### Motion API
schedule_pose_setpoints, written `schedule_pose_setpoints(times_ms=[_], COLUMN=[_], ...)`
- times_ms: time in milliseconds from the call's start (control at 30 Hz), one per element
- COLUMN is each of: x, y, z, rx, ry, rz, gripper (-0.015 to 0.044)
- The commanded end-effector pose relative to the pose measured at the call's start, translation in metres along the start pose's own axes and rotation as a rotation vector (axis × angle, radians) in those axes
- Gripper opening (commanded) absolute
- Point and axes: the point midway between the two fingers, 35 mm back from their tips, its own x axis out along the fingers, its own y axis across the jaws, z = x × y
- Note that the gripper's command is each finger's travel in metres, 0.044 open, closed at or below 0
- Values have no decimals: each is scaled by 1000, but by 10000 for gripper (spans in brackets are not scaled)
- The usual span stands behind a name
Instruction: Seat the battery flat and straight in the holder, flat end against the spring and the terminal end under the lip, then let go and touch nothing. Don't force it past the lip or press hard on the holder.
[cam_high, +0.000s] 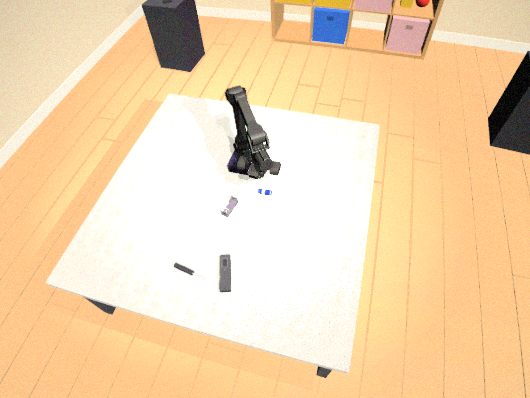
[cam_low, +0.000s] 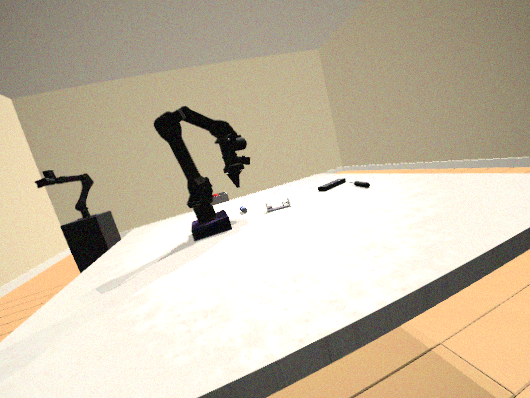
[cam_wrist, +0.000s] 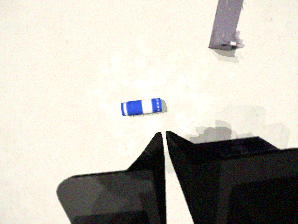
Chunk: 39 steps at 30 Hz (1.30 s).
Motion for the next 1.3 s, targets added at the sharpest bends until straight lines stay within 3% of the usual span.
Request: schedule_pose_setpoints(times_ms=[0, 200, 467, 1267], x=[6, 33, 64, 80], y=[3, 13, 22, 23], z=[1, 1, -2, -1], rx=[-142, -774, -1545, -1563], ry=[0, 1, 0, 0], rz=[0, 2, 6, 6], gripper=[79, 236, 240, 240])
